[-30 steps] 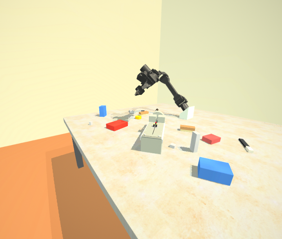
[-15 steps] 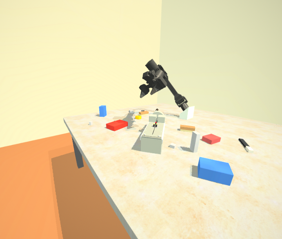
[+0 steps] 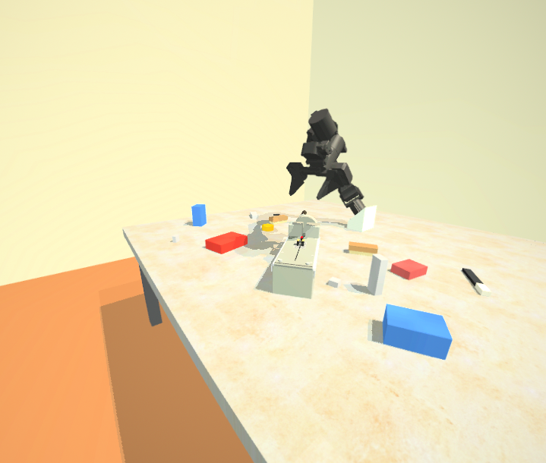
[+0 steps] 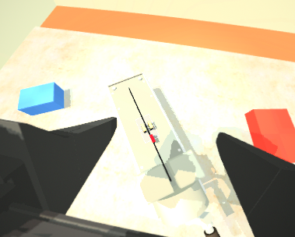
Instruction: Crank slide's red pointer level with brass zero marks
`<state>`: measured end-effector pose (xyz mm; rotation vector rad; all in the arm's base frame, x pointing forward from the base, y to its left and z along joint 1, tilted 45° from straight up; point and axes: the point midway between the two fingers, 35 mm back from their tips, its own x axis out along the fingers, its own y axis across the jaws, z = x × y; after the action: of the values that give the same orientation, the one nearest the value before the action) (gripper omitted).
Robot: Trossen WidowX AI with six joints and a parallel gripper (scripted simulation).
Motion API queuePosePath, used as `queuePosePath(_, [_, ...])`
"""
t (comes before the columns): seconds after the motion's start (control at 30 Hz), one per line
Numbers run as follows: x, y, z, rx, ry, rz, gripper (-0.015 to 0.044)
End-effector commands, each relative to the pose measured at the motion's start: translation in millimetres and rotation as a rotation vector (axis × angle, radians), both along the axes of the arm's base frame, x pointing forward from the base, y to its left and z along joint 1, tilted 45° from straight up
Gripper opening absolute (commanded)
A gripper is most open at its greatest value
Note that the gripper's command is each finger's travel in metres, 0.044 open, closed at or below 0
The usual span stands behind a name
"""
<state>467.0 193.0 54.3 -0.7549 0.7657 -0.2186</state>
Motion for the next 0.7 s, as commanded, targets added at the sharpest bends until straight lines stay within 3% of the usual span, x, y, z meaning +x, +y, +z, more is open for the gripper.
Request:
queuePosePath(0.0, [1.5,2.1,-6.3,-0.034,0.000,0.000,0.0440])
queuePosePath(0.3, [3.5,-34.5,-43.3,-0.035,-0.001,0.000,0.0440])
queuePosePath(0.67, [3.4,-35.3,-44.0,-0.035,-0.001,0.000,0.0440])
